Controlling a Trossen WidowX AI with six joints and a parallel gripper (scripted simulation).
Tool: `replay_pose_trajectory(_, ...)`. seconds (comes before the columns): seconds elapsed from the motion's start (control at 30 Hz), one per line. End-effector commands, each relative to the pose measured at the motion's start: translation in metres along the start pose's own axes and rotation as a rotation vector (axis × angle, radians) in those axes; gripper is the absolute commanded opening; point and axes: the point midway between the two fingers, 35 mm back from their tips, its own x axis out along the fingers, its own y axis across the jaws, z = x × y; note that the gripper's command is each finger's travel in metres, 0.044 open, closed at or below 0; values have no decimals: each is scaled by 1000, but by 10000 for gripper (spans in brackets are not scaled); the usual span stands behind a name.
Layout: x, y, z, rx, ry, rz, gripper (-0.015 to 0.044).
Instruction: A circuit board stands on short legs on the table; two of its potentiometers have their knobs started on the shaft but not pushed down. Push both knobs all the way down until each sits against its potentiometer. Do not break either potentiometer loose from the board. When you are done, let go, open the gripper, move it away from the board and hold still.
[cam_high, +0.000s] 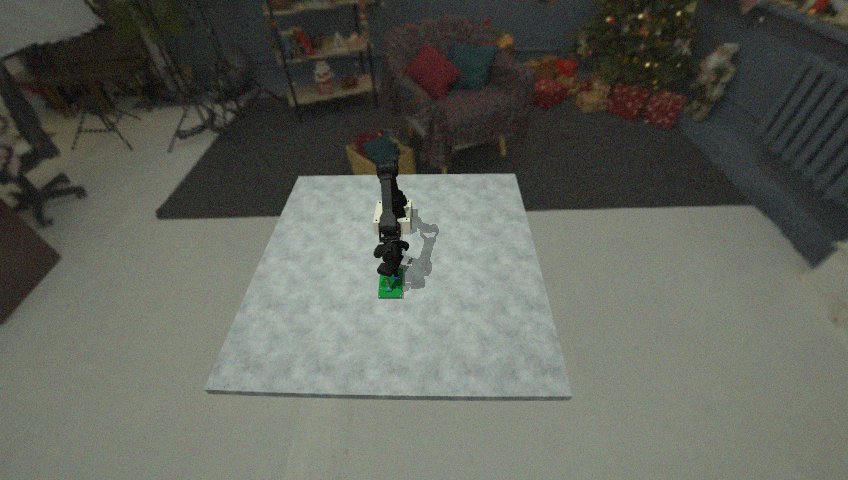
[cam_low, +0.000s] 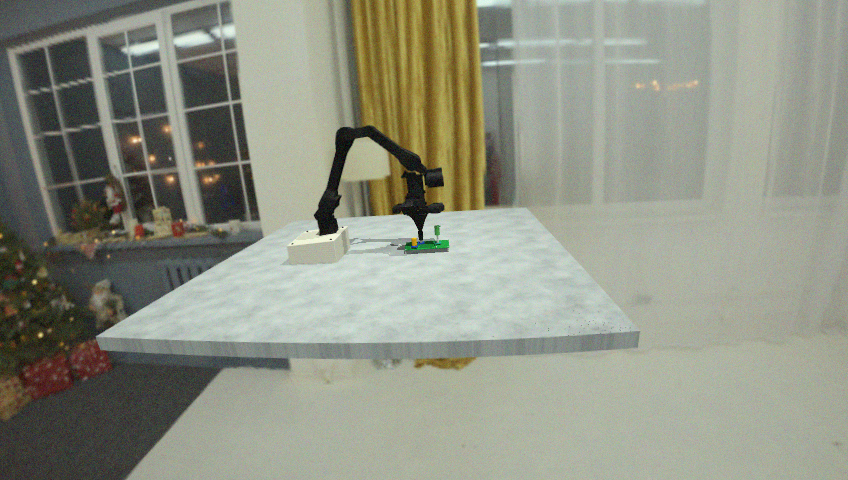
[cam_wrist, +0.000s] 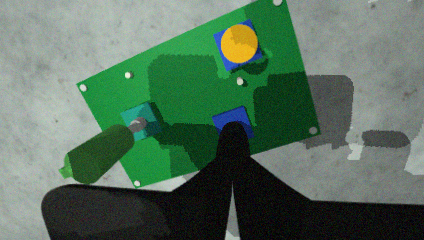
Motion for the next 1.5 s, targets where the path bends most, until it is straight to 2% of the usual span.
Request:
replay_pose_trajectory(0.0, 18, 2, 0, 0, -10, -11, 0)
replay_pose_trajectory(0.97, 19, 2, 0, 0, -10, -11, 0)
replay_pose_trajectory(1.47, -2, 3, 0, 0, -9, -10, 0)
